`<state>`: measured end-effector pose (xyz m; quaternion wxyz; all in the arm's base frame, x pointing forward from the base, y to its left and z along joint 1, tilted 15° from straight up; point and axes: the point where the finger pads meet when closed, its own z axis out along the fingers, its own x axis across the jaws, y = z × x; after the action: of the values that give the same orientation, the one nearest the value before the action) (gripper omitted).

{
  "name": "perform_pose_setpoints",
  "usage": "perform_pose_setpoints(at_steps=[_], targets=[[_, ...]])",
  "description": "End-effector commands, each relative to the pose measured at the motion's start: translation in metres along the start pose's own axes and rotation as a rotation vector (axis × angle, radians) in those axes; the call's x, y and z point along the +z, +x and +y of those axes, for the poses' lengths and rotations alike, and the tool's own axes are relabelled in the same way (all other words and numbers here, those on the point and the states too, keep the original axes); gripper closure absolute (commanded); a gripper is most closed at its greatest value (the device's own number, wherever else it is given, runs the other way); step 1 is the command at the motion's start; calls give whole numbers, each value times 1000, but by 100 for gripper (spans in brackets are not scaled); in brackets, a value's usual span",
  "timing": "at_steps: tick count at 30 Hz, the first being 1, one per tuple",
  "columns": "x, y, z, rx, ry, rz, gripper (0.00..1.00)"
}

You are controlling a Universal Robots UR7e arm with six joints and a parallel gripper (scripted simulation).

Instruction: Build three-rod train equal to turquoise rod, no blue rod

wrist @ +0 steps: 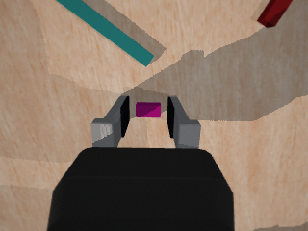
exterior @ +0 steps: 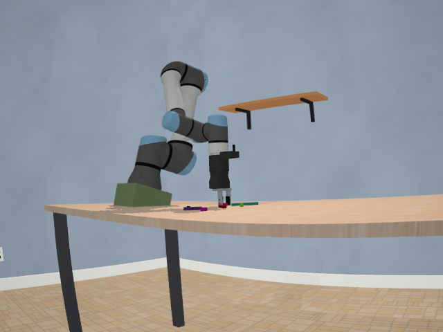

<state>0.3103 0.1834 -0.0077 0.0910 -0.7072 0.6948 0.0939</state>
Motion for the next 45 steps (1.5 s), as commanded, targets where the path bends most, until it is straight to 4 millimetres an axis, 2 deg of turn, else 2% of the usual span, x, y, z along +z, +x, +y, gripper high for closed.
perform_pose_setpoints(at_steps=[1,4,5,45], targets=[[0,0,0,0,1,0,30],[0,0,0,0,1,0,30],[0,0,0,0,1,0,60],[-1,0,0,0,1,0,60]])
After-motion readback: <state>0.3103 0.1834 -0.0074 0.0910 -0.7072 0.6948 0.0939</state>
